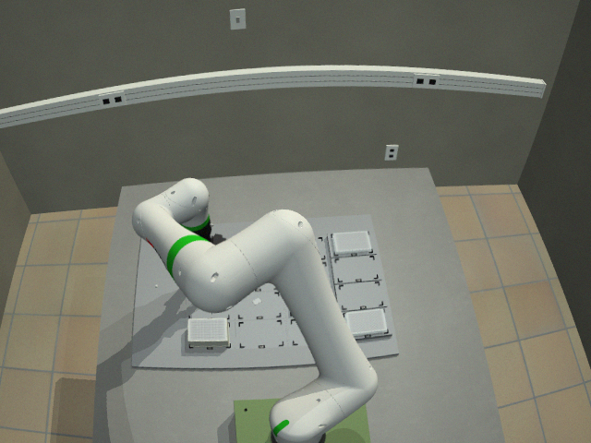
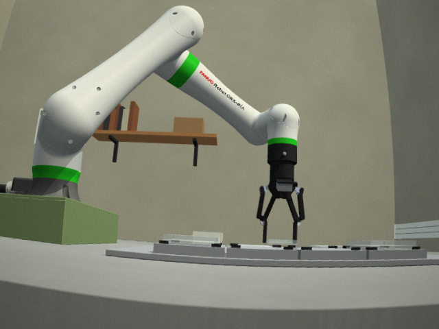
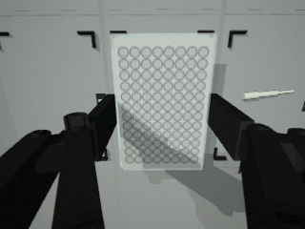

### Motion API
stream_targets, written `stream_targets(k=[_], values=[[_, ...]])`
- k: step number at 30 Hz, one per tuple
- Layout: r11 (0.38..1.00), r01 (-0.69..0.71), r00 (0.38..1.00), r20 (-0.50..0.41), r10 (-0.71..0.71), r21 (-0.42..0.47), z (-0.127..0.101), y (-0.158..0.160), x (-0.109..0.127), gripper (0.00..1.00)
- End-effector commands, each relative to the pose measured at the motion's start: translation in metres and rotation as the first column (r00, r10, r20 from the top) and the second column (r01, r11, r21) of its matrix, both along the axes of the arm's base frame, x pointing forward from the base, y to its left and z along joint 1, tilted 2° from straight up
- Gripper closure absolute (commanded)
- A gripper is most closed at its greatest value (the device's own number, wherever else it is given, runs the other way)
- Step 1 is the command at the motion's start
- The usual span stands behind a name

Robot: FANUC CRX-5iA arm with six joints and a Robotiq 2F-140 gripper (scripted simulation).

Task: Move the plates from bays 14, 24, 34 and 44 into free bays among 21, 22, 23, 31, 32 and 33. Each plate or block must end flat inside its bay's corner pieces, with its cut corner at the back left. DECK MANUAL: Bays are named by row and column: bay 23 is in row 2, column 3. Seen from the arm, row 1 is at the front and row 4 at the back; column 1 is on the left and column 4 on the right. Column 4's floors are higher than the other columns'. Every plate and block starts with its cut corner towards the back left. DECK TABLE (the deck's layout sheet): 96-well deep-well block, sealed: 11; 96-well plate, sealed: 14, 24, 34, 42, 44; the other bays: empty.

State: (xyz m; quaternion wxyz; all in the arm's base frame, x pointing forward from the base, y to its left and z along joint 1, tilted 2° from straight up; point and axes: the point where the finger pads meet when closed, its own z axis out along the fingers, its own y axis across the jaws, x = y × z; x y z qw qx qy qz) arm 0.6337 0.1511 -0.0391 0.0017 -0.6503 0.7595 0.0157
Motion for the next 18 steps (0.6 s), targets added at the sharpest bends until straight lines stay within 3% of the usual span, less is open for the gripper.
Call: stream_targets(k=[1,18], values=[[1.0,0.0,1.0,0.003,0.0,0.0,0.0006,0.0001,0.0009,0.9],[1.0,0.0,1.0,0.003,0.0,0.0,-0.0044,0.0003,0.0008,0.9]])
